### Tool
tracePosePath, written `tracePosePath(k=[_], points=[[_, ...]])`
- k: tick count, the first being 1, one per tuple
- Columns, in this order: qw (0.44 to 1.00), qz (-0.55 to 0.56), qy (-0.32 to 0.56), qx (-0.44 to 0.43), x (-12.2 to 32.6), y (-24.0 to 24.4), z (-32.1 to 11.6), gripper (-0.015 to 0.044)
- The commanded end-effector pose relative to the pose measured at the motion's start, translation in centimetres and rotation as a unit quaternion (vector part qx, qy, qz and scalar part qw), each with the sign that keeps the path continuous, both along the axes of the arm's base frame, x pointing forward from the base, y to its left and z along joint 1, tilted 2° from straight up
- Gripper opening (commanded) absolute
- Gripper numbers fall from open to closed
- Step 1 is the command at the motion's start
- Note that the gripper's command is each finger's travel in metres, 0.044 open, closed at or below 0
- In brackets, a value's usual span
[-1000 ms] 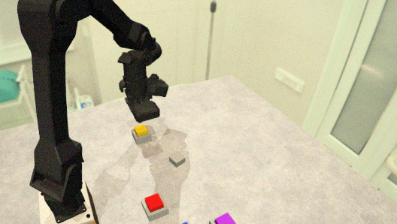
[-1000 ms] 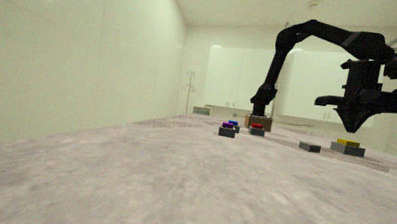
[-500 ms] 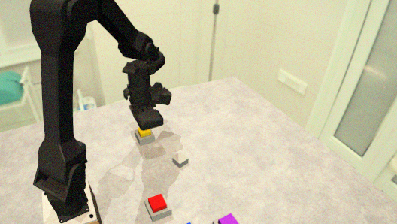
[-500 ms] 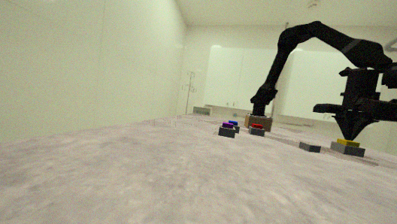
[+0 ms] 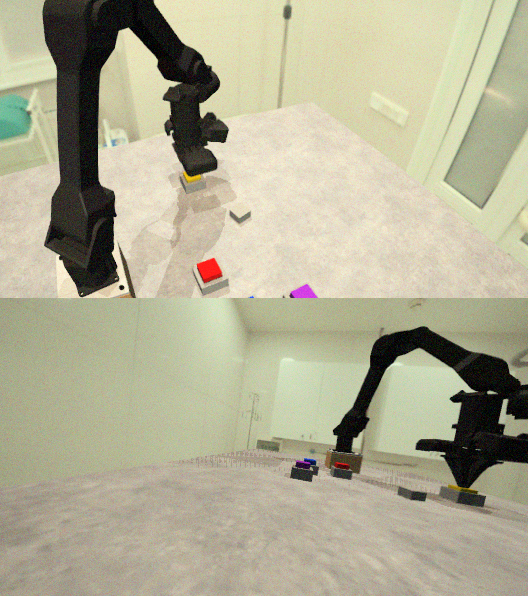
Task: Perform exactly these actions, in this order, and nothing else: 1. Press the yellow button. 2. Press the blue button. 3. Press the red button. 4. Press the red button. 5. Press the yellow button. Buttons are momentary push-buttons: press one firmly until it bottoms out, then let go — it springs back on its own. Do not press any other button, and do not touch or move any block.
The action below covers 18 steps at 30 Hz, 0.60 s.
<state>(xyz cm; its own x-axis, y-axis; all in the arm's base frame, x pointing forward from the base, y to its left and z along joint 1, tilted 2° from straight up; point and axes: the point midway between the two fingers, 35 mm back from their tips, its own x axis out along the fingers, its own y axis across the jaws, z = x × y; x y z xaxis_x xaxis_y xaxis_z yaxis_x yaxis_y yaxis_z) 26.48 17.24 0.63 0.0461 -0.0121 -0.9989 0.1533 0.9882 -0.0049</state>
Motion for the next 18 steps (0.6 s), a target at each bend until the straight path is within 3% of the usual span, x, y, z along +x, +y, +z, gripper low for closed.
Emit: tracePosePath(k=[1, 7, 10, 15, 18], points=[[1.000, 0.000, -0.001, -0.002, 0.0, -0.1, -0.1, 0.0020], [1.000, 0.000, -0.001, -0.002, 0.0, -0.1, -0.1, 0.0020], [1.000, 0.000, 0.000, -0.001, -0.1, 0.0, 2.8, 0.0020], [1.000, 0.000, -0.001, -0.002, -0.1, 0.0, 3.2, 0.0020], [1.000, 0.002, -0.001, -0.001, 0.0, -0.1, 4.3, 0.0099]])
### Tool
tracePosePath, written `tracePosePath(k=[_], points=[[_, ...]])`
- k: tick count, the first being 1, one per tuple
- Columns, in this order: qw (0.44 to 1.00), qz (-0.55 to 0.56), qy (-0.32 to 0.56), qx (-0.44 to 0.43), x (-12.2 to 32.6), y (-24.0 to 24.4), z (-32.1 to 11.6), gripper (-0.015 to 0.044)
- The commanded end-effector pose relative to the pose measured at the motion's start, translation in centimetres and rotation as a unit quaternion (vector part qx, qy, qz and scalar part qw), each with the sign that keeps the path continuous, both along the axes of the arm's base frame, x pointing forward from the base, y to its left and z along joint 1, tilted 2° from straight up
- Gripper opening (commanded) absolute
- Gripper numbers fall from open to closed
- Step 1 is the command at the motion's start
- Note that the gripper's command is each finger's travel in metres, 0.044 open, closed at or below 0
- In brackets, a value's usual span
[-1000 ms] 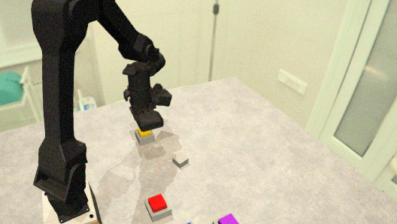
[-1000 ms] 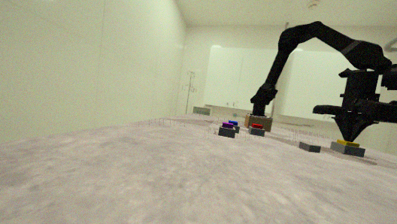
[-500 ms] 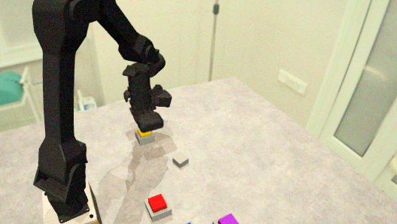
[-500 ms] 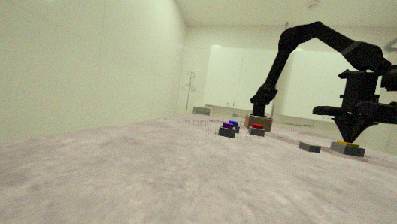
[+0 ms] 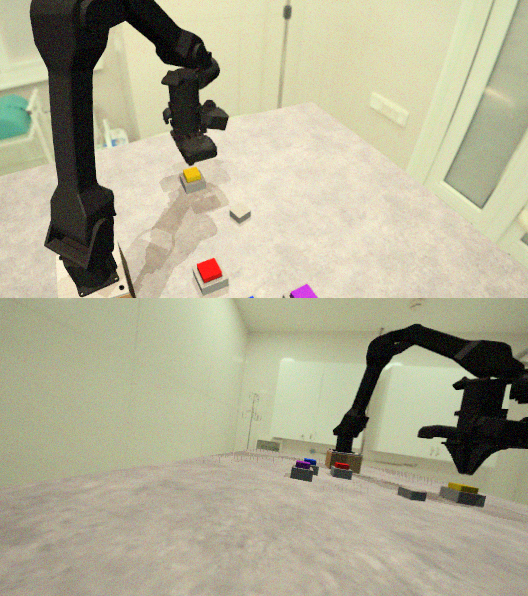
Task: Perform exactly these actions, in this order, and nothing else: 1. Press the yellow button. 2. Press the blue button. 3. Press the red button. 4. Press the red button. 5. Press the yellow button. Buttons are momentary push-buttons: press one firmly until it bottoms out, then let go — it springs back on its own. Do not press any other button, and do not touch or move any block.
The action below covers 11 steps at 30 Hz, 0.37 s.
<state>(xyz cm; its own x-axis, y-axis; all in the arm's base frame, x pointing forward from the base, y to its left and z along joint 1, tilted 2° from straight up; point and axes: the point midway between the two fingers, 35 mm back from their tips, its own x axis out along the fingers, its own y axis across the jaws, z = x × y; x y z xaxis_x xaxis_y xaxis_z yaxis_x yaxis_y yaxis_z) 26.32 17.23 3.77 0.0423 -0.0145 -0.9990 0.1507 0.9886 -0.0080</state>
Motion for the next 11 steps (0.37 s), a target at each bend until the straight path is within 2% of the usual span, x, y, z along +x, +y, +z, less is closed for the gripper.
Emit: tracePosePath(k=[1, 5, 10, 11], points=[[1.000, 0.001, -0.003, 0.000, 0.3, -0.2, 2.1, 0.0125], [1.000, -0.001, -0.003, 0.000, 0.4, -0.7, 5.8, 0.0230], [1.000, -0.002, -0.003, 0.000, 0.4, -0.8, 6.3, 0.0361], [1.000, -0.002, -0.003, 0.000, 0.4, -0.8, 6.3, 0.0361]])
